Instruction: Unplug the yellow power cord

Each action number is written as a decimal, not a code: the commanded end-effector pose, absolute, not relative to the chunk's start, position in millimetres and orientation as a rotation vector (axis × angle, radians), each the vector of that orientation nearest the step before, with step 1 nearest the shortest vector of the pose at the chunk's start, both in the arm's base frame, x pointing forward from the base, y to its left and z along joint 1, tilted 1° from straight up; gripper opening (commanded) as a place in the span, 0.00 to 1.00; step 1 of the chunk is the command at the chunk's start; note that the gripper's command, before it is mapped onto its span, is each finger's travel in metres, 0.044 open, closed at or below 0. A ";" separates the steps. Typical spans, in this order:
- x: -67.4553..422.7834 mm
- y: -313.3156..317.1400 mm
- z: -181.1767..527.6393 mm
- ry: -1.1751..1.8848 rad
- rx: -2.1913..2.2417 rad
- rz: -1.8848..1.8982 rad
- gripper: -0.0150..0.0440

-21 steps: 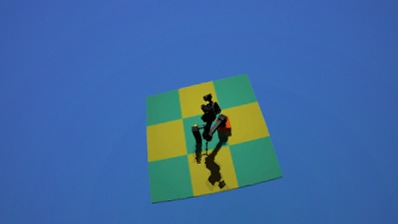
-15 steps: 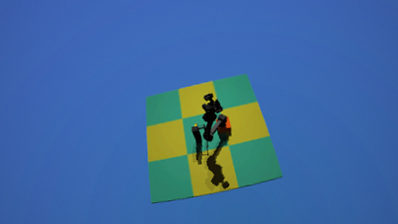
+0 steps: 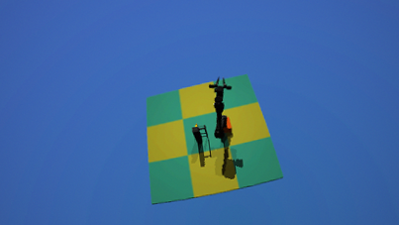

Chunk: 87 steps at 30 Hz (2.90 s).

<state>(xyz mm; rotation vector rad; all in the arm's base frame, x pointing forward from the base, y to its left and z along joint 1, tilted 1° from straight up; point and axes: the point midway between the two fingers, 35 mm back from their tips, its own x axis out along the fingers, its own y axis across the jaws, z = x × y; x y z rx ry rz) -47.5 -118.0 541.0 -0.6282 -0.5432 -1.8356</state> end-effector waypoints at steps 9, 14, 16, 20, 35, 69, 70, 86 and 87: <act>29.8 -253.9 442.2 -0.385 0.203 -1.432 0.53; 90.1 -278.4 385.6 -0.235 0.523 -1.285 0.53; 115.7 -280.6 361.9 -0.161 0.638 -1.234 0.53; 166.0 -271.7 313.9 0.019 0.828 -1.145 0.53; 272.3 -139.8 162.5 0.786 1.243 -1.072 0.53; 269.2 -24.7 112.6 1.147 1.244 -1.238 0.53; 269.2 -23.1 112.6 1.147 1.244 -1.238 0.53; 269.4 -17.6 100.4 1.148 1.244 -1.238 0.53; 269.0 -17.7 102.6 1.151 1.241 -1.238 0.48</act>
